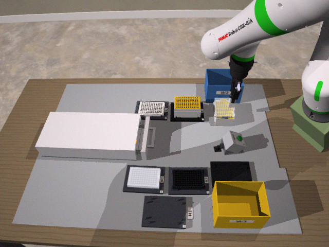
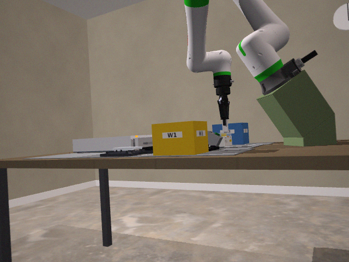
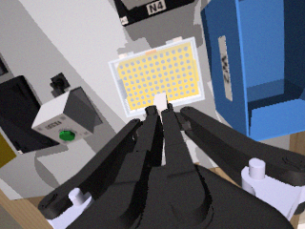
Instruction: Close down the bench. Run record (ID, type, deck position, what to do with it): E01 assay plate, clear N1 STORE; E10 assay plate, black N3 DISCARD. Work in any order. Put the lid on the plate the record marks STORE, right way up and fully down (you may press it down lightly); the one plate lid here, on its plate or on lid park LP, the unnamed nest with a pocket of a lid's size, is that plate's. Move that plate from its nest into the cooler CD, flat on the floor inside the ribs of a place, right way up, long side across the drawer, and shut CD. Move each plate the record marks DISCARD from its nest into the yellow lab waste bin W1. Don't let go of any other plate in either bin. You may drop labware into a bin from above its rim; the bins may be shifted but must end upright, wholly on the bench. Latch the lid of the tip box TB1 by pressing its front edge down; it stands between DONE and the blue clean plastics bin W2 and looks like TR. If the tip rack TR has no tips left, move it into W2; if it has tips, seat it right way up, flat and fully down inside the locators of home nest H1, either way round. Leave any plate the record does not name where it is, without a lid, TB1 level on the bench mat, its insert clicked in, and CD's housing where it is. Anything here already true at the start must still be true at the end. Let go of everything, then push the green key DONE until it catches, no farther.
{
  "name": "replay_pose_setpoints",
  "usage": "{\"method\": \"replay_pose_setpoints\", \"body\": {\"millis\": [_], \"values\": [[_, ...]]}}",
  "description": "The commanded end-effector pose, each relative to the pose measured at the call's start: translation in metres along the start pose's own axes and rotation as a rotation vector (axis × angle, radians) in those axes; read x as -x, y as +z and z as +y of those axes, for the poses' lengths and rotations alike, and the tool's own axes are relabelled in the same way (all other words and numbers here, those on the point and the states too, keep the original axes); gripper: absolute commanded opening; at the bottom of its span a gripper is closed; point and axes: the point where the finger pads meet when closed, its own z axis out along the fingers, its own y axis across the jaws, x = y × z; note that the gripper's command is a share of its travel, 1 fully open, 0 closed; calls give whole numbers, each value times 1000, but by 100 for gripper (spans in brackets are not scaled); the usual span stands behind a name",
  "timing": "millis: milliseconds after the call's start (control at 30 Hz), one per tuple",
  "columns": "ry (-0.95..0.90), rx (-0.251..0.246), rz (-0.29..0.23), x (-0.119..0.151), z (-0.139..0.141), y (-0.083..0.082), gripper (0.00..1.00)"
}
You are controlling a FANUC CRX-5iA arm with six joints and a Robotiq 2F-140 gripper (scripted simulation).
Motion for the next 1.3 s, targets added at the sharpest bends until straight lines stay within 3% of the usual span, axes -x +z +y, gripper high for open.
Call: {"method": "replay_pose_setpoints", "body": {"millis": [0,1267], "values": [[0,0,0,0,0,1,0],[0,0,0,0,0,7,0]]}}
